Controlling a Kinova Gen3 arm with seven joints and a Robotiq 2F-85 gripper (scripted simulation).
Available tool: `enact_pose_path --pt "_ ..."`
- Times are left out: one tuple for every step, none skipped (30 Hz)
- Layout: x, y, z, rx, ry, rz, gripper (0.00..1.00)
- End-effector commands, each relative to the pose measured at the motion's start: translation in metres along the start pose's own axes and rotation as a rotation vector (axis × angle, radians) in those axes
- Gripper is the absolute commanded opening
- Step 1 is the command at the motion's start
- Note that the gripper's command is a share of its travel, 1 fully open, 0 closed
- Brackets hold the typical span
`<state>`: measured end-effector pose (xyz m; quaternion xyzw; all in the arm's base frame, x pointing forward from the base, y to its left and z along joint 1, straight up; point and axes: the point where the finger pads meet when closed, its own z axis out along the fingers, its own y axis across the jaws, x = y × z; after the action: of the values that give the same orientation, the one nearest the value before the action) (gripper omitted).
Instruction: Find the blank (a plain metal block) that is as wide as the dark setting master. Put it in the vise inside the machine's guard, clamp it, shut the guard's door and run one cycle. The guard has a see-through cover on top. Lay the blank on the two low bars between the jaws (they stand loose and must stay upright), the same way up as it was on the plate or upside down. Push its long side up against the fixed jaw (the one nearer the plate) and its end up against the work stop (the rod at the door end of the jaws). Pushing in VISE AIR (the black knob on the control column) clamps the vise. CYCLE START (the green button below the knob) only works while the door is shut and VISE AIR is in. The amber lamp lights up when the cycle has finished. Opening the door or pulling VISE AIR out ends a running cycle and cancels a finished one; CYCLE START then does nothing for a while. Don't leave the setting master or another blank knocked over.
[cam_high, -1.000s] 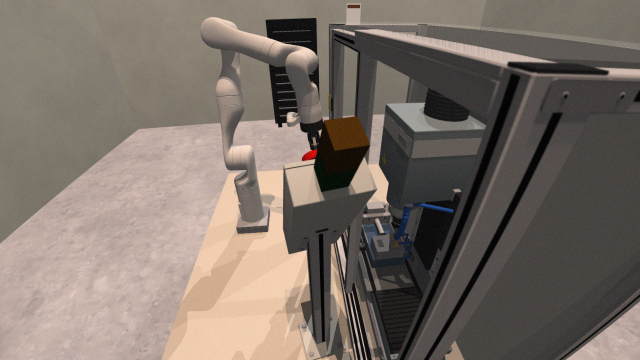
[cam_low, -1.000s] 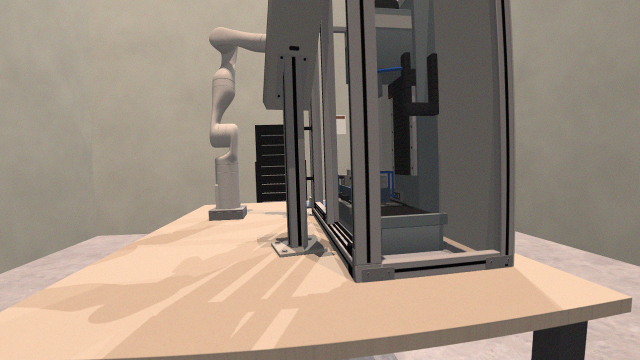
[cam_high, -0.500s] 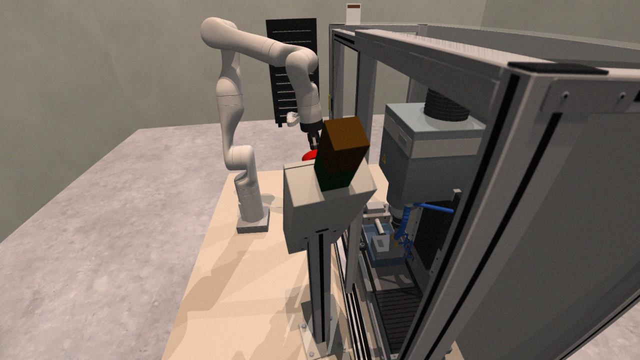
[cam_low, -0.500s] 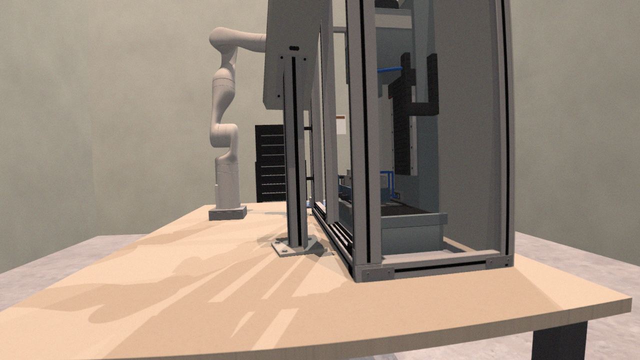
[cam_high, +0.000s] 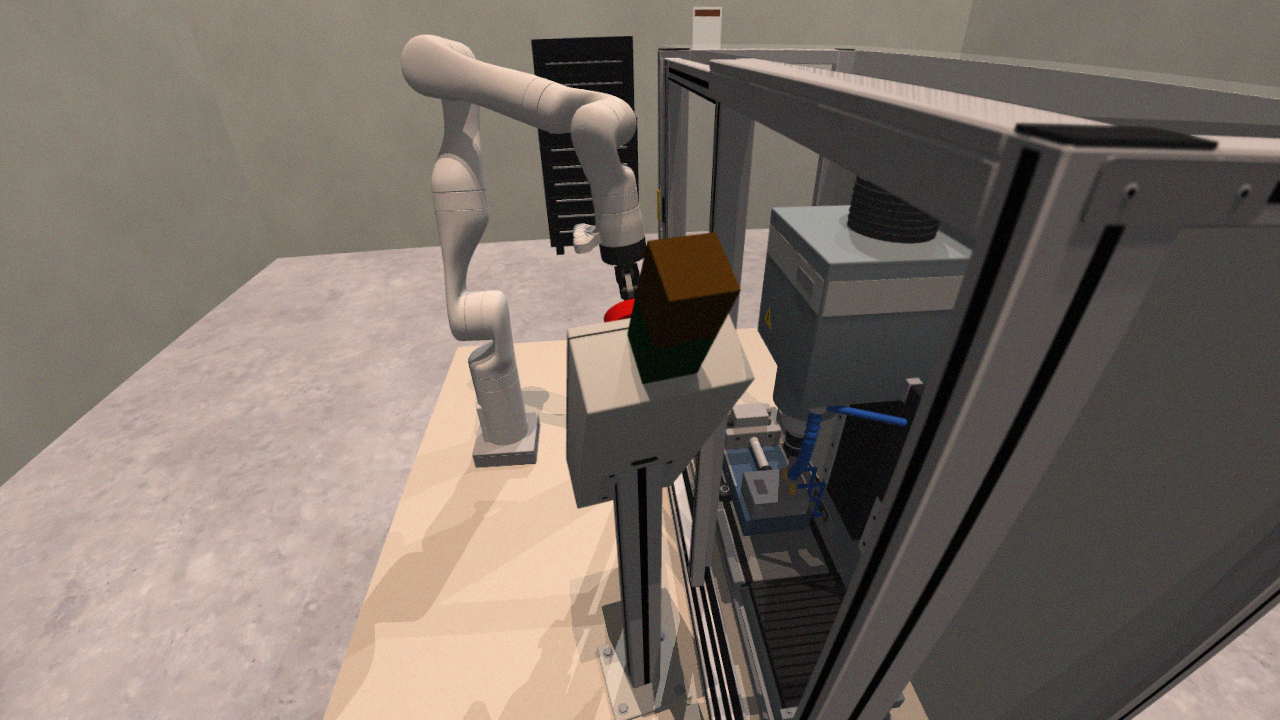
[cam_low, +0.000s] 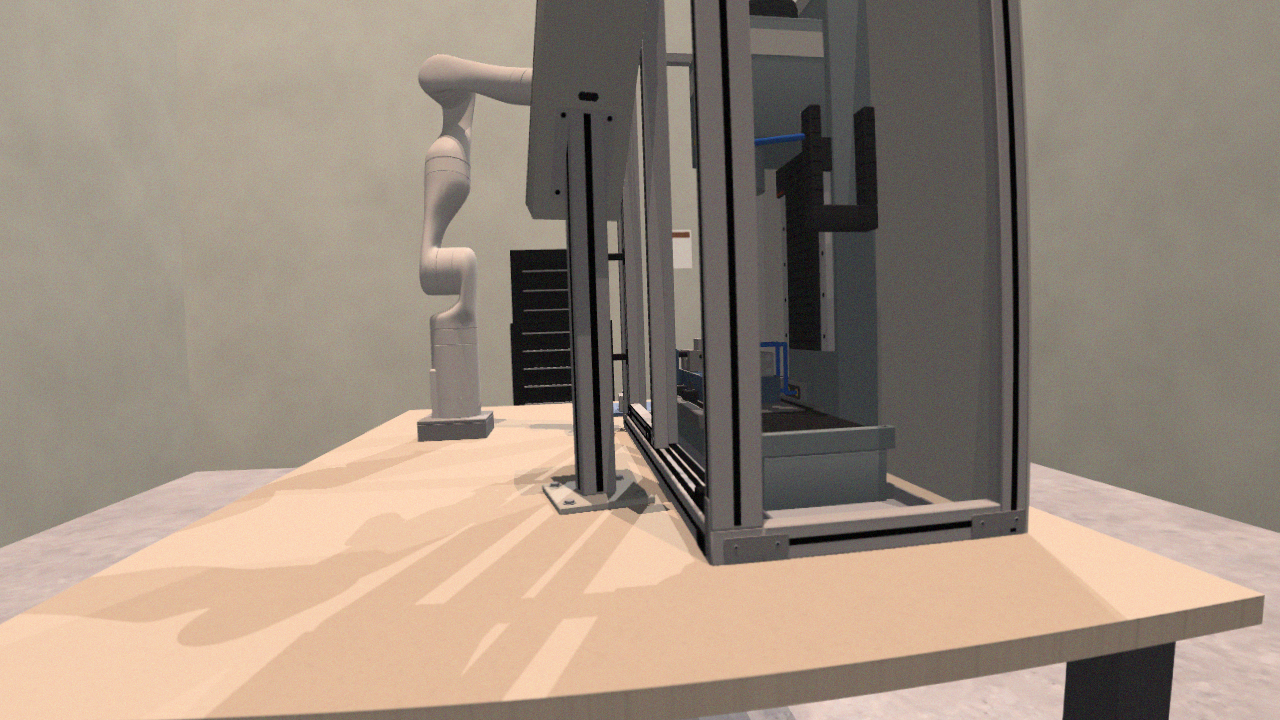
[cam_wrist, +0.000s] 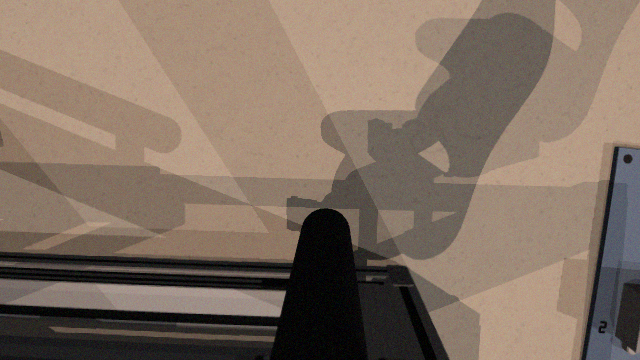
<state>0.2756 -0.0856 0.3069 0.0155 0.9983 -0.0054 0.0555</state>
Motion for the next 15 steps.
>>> enact_pose_path --pt "0.0007 0.0039 -0.0002 -0.007 0.003 0.003 0.39" --pt "0.0011 0.0053 -0.0001 -0.01 0.004 0.004 0.39" --pt "0.0014 0.0066 -0.0001 -0.012 0.005 0.004 0.39" --pt "0.0014 0.0066 -0.0001 -0.012 0.005 0.004 0.39" --pt "0.0014 0.0066 -0.0001 -0.012 0.005 0.004 0.39" --pt "0.0014 0.0066 -0.0001 -0.012 0.005 0.004 0.39" --pt "0.0014 0.0066 -0.0001 -0.012 0.005 0.004 0.39" --pt "0.0014 0.0066 -0.0001 -0.012 0.005 0.004 0.39" --pt "0.0014 0.0066 -0.0001 -0.012 0.005 0.004 0.39" --pt "0.0014 0.0066 -0.0001 -0.012 0.005 0.004 0.39" --pt "0.0014 0.0066 -0.0001 -0.012 0.005 0.004 0.39" --pt "0.0014 0.0066 -0.0001 -0.012 0.005 0.004 0.39" --pt "0.0014 0.0066 -0.0001 -0.012 0.005 0.004 0.39" --pt "0.0014 0.0066 -0.0001 -0.012 0.005 0.004 0.39" --pt "0.0014 0.0066 -0.0001 -0.012 0.005 0.004 0.39"
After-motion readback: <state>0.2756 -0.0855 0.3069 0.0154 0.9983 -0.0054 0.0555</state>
